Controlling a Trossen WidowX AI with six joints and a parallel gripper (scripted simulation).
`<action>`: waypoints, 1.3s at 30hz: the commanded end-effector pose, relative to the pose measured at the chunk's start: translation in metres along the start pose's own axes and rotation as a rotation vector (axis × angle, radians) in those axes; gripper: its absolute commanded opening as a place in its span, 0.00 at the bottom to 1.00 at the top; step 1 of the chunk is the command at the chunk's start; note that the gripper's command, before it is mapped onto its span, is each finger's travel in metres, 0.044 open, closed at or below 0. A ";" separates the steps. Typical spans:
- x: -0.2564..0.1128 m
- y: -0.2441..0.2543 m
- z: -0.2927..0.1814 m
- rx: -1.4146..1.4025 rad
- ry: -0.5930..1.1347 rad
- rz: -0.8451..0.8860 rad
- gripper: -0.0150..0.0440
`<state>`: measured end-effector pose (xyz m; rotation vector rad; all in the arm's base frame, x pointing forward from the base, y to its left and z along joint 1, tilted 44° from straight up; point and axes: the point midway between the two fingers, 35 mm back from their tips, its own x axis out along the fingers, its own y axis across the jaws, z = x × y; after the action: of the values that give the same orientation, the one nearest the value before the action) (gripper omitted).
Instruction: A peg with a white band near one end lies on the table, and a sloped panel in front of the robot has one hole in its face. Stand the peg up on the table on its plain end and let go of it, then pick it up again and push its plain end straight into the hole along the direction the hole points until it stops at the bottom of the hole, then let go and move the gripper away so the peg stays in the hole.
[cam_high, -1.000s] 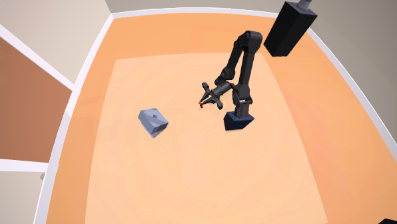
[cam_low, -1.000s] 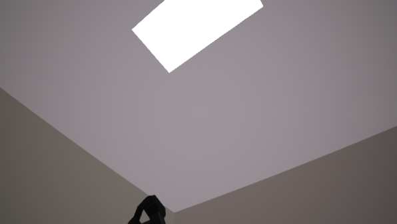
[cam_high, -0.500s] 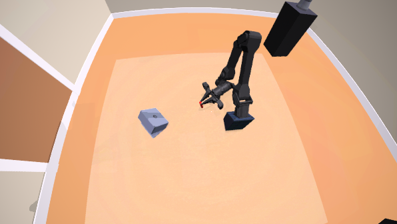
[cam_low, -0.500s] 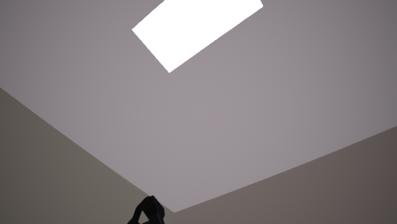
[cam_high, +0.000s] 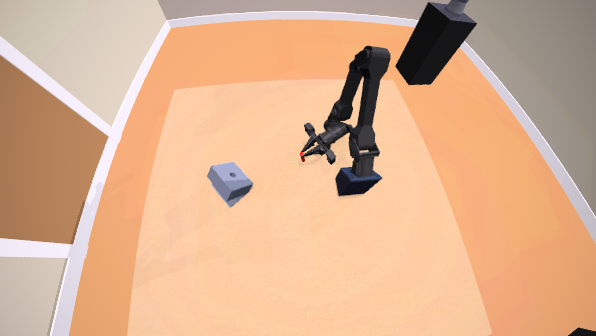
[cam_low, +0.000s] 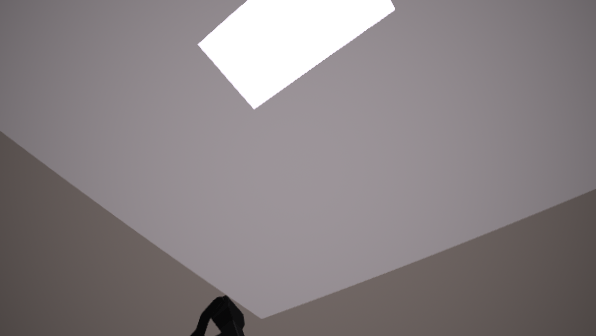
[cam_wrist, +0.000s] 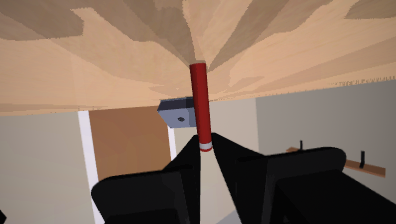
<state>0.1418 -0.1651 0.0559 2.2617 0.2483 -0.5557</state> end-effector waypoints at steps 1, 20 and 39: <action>-0.001 0.000 0.002 0.000 -0.001 0.000 0.34; -0.003 0.000 0.004 -0.009 0.021 0.000 0.34; -0.005 -0.001 0.005 -0.018 0.044 -0.001 0.34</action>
<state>0.1367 -0.1662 0.0560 2.2583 0.2757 -0.5008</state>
